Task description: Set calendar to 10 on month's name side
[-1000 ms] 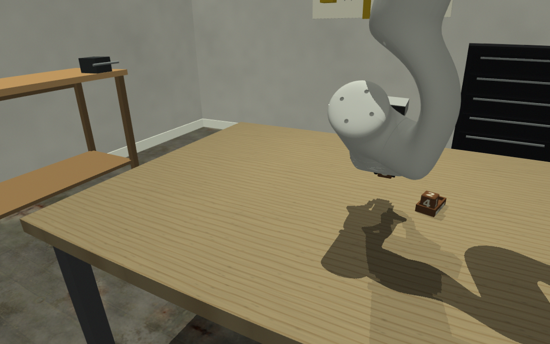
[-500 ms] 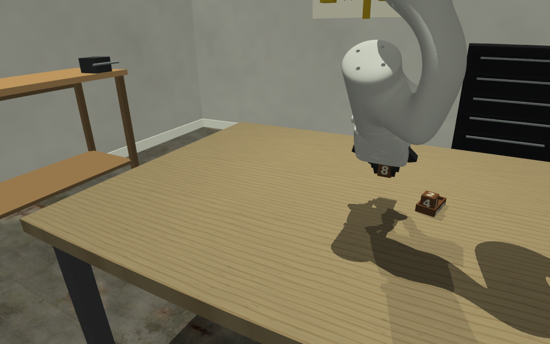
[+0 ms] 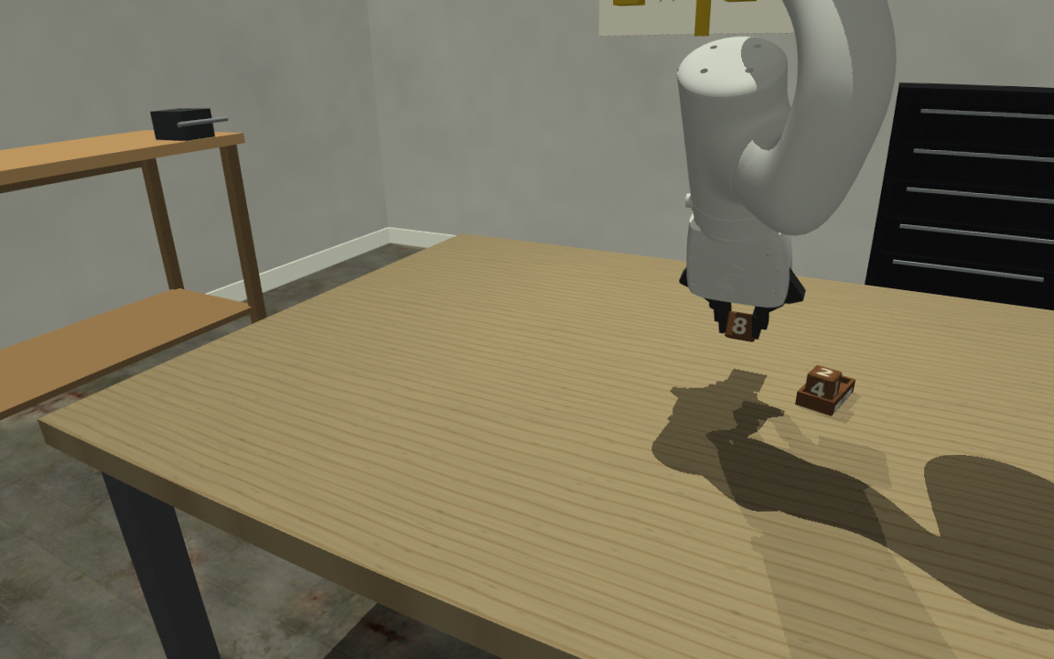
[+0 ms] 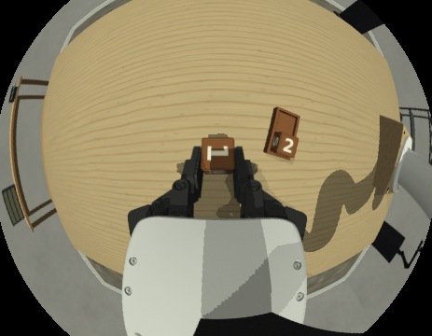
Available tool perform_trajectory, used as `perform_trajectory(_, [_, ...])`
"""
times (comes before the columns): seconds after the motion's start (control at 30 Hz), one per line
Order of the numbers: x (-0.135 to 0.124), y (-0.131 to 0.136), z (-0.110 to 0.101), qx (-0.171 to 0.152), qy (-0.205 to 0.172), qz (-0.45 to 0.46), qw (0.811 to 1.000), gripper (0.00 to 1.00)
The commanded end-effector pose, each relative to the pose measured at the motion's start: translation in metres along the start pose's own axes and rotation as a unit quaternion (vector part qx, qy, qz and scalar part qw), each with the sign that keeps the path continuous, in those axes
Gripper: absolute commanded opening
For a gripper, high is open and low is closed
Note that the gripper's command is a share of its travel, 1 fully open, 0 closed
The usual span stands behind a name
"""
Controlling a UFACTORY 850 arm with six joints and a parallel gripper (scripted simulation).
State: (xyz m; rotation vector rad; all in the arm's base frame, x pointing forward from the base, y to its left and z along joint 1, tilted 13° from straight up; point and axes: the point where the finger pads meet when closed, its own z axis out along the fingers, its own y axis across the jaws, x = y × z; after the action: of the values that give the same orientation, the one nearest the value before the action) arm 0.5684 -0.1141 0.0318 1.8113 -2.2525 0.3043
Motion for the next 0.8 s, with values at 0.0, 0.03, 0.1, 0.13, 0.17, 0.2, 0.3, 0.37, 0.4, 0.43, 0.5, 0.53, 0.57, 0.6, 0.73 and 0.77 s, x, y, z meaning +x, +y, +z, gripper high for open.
perform_trajectory(0.0, [0.0021,-0.0028,-0.0017,0.0,-0.047,0.0,0.999,0.27])
perform_trajectory(0.03, [0.0023,-0.0032,-0.0019,0.001,-0.05,0.0,0.999,0.27])
perform_trajectory(0.1, [0.0051,-0.0032,-0.0019,0.001,-0.05,0.0,0.999,0.27])
perform_trajectory(0.13, [0.0051,-0.0032,-0.0019,0.001,-0.05,0.0,0.999,0.27])
perform_trajectory(0.17, [0.0051,-0.0032,-0.0019,0.001,-0.05,0.0,0.999,0.27])
perform_trajectory(0.2, [0.0051,-0.0031,-0.0019,0.001,-0.051,0.0,0.999,0.27])
perform_trajectory(0.3, [0.0051,-0.0022,-0.0016,-0.001,-0.055,0.0,0.998,0.27])
perform_trajectory(0.37, [0.0051,-0.0022,-0.0016,-0.001,-0.055,0.0,0.998,0.27])
perform_trajectory(0.4, [0.0051,-0.0018,-0.0015,-0.002,-0.058,-0.001,0.998,0.27])
perform_trajectory(0.43, [0.0051,-0.0012,-0.0013,-0.003,-0.061,-0.001,0.998,0.27])
perform_trajectory(0.5, [0.005,0.0001,-0.0009,-0.006,-0.07,-0.001,0.998,0.27])
perform_trajectory(0.53, [0.0049,0.0008,-0.0007,-0.008,-0.075,-0.002,0.997,0.27])
perform_trajectory(0.57, [0.0048,0.0014,-0.0005,-0.01,-0.081,-0.002,0.997,0.27])
perform_trajectory(0.6, [0.0048,0.002,-0.0003,-0.011,-0.087,-0.002,0.996,0.27])
perform_trajectory(0.73, [0.0046,0.0033,0.0,-0.014,-0.115,-0.003,0.993,0.27])
perform_trajectory(0.77, [0.0046,0.0032,0.0,-0.014,-0.122,-0.003,0.992,0.27])
